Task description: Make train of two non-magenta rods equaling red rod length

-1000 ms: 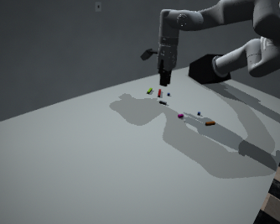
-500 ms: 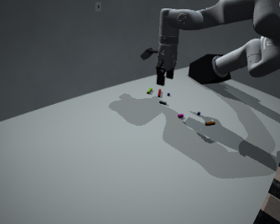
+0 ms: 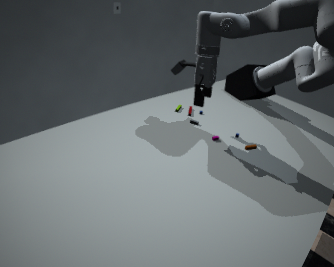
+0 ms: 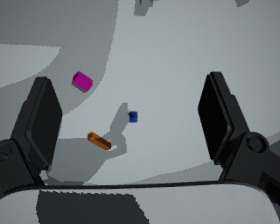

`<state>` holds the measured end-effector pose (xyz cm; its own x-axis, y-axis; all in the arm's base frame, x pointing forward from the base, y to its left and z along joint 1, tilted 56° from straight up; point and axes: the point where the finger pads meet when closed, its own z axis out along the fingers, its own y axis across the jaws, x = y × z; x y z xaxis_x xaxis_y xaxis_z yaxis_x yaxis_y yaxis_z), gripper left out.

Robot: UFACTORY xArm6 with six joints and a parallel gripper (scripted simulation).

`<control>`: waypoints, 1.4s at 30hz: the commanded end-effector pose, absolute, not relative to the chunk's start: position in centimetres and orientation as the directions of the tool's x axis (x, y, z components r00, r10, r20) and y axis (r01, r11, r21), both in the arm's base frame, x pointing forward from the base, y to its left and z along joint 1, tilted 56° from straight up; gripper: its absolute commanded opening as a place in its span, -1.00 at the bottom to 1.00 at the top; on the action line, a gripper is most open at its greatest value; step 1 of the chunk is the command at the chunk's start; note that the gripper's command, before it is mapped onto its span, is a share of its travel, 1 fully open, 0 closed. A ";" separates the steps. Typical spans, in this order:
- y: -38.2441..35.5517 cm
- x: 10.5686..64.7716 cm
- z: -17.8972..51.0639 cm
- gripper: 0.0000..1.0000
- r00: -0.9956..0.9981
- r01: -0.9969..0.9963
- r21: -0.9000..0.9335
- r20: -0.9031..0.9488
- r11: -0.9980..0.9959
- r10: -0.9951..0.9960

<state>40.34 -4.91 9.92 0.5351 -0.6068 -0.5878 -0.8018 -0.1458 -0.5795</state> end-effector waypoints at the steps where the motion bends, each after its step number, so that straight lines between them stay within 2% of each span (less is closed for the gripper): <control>1: -2.6 40.2 12.9 1.00 0.615 -0.741 -0.637 -0.514 -0.214 -0.598; 15: 5.0 37.3 20.0 1.00 0.825 -0.494 -0.772 -0.273 -0.399 -0.494; 26: 9.2 34.5 23.0 1.00 0.909 -0.315 -0.820 -0.116 -0.477 -0.401; 27: 9.2 34.5 23.0 -0.51 0.909 -0.315 -0.820 -0.116 -0.477 -0.401; 42: 9.2 34.5 23.0 -0.51 0.909 -0.315 -0.820 -0.116 -0.477 -0.401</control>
